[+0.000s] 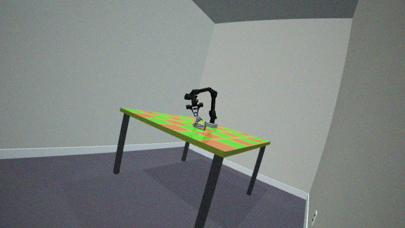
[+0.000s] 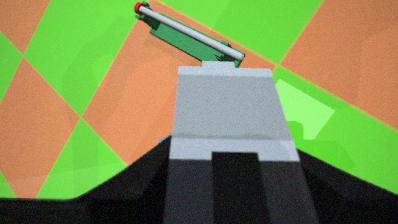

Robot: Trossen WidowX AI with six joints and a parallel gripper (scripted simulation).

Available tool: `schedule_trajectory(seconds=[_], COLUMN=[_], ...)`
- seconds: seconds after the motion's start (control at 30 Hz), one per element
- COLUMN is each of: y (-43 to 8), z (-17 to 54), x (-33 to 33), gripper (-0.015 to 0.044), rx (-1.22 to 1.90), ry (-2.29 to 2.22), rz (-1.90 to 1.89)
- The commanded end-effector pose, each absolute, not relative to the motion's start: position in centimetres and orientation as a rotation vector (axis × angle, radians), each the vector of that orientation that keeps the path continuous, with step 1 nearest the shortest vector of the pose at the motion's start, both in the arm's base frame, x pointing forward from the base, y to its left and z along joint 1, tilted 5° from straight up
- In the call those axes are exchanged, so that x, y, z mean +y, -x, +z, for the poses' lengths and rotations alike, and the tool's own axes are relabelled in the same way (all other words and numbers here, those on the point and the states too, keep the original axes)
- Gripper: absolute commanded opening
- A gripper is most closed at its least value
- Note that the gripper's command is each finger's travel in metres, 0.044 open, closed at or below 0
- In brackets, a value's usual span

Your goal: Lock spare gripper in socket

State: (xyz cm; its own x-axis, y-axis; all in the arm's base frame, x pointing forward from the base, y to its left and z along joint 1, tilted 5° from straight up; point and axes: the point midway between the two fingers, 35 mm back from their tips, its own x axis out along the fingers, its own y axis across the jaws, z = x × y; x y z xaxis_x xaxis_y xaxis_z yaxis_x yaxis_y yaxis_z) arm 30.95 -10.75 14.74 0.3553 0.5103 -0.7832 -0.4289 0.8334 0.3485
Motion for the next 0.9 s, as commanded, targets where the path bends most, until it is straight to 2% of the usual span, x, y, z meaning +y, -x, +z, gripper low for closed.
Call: schedule_trajectory(seconds=[0.0, 0.87], y=[-30.4, -25.5], z=[15.4, 17.8], x=[-9.8, -5.4], gripper=[0.0, 0.0], rx=[1.102, 1.462], ry=[-0.109, -0.2], rz=[0.565, 0.104])
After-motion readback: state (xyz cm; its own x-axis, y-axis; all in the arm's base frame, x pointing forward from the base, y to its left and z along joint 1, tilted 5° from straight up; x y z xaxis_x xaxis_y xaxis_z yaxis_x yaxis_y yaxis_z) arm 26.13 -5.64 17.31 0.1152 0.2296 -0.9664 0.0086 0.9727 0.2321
